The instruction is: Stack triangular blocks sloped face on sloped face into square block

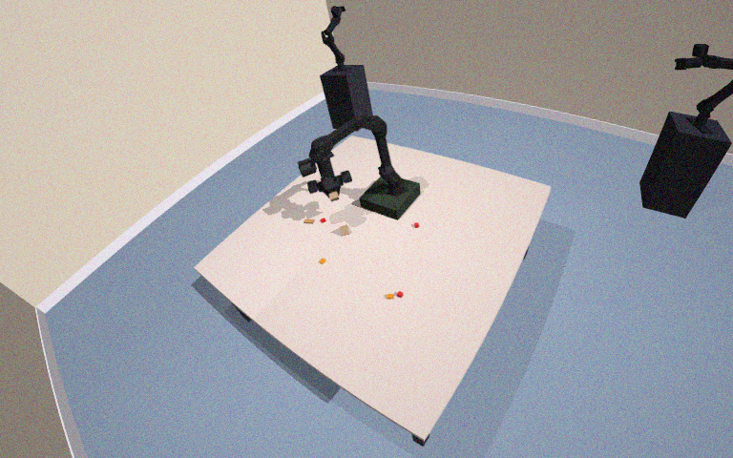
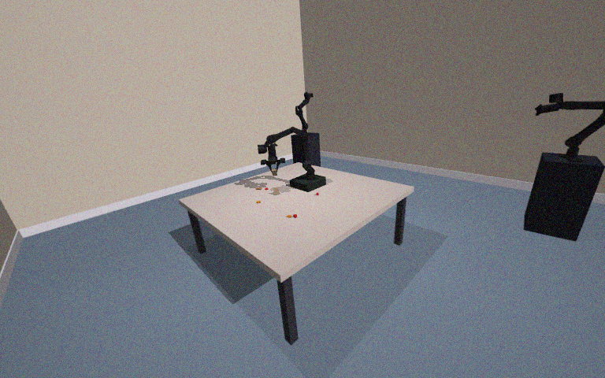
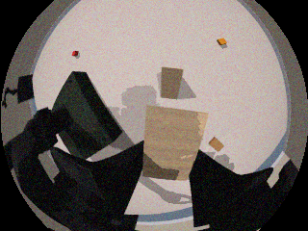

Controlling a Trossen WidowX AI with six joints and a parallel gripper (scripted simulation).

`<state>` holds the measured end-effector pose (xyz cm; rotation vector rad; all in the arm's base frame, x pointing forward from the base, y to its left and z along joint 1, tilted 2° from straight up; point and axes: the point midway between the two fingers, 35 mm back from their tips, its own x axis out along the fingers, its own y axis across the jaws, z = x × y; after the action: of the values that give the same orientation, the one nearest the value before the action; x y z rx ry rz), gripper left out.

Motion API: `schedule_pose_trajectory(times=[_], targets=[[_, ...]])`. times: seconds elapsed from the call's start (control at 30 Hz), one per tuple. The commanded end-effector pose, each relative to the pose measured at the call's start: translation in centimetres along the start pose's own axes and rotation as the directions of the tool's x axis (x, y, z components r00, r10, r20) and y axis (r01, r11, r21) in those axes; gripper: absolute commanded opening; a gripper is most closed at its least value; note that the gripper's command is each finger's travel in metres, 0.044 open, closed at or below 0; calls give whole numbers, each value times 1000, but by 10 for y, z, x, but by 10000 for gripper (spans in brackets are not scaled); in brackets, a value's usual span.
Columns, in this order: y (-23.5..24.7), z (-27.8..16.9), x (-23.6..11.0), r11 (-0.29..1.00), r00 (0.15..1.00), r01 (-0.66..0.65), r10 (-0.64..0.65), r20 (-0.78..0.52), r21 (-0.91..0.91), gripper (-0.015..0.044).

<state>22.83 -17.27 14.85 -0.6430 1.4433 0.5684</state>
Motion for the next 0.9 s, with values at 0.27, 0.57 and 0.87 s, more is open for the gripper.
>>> schedule_pose_trajectory(times=[0.27,0.57,0.87], targets=[[1,4,27,1000,1000,-2,2,5,-7,0],[4,21,66,1000,1000,-2,2,7,-7,0],[4,30,90,1000,1000,-3,3,8,-7,0]])
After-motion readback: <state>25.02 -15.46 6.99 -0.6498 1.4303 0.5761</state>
